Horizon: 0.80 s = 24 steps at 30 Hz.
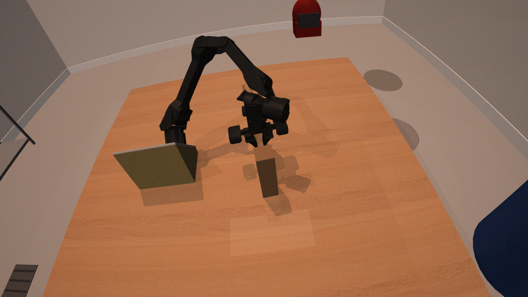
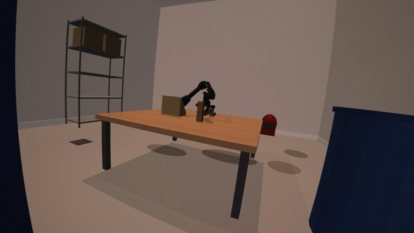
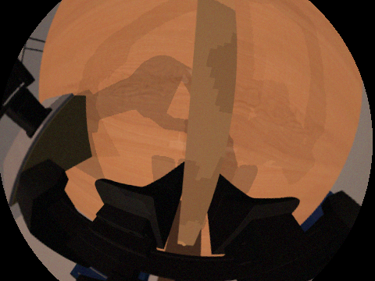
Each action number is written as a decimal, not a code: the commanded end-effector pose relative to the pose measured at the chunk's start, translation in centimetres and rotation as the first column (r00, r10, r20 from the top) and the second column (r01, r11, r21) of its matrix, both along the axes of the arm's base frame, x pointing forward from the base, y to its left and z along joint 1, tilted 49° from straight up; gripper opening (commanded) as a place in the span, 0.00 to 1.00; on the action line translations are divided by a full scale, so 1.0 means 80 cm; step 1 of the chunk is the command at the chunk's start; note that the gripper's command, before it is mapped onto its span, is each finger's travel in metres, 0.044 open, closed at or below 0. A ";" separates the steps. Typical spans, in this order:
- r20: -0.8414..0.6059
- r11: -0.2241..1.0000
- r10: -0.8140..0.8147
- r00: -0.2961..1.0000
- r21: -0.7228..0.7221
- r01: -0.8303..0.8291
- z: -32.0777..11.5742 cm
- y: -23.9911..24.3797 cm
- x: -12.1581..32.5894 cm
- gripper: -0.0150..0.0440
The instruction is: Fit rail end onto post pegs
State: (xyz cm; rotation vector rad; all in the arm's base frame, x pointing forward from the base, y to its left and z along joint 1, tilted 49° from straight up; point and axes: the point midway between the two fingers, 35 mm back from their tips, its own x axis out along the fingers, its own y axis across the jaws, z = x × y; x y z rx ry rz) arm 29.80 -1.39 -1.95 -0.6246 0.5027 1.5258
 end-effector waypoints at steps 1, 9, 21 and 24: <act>0.009 1.000 -0.009 1.000 -0.003 0.009 -0.001 -0.006 0.003 0.25; 0.009 1.000 -0.009 1.000 -0.003 0.009 -0.003 -0.008 0.003 0.25; 0.009 1.000 -0.009 1.000 -0.004 0.009 -0.006 -0.012 0.003 0.25; 0.009 1.000 -0.009 1.000 -0.004 0.009 -0.006 -0.013 0.004 0.25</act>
